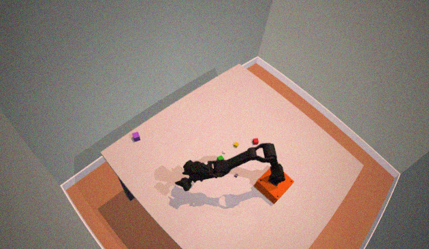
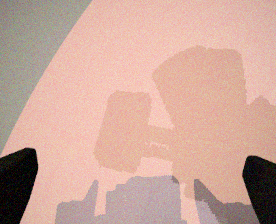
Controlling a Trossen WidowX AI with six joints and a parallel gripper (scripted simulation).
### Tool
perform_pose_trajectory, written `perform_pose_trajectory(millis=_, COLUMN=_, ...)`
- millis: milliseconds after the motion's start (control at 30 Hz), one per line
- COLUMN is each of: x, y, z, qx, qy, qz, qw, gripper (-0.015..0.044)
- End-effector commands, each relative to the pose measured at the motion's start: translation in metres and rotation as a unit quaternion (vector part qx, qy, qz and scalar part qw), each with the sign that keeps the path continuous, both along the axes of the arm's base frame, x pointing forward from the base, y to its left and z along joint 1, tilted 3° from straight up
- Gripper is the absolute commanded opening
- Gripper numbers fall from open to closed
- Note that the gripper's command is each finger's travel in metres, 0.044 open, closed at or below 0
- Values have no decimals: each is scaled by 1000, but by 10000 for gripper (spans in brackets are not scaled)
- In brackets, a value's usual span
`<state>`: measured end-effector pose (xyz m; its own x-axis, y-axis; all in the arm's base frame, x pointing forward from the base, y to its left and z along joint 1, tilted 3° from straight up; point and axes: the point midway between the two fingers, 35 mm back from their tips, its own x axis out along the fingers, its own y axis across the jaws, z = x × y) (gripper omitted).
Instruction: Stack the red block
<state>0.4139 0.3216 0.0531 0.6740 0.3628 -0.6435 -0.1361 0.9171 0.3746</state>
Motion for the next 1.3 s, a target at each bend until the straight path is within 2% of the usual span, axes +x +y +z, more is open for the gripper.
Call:
perform_pose_trajectory(millis=0, x=19, y=-52, z=-7, qx=-32, qy=26, qz=-34, qw=999, gripper=440)
perform_pose_trajectory(millis=267, x=39, y=-150, z=-13, qx=-80, qy=74, qz=-99, qw=989, gripper=440)
perform_pose_trajectory(millis=600, x=31, y=-267, z=-17, qx=-122, qy=147, qz=-172, qw=966, gripper=440)
perform_pose_trajectory(millis=900, x=-2, y=-363, z=-19, qx=-136, qy=222, qz=-234, qw=937, gripper=440)
perform_pose_trajectory(millis=1267, x=-70, y=-455, z=-17, qx=-124, qy=316, qz=-298, qw=892, gripper=440)
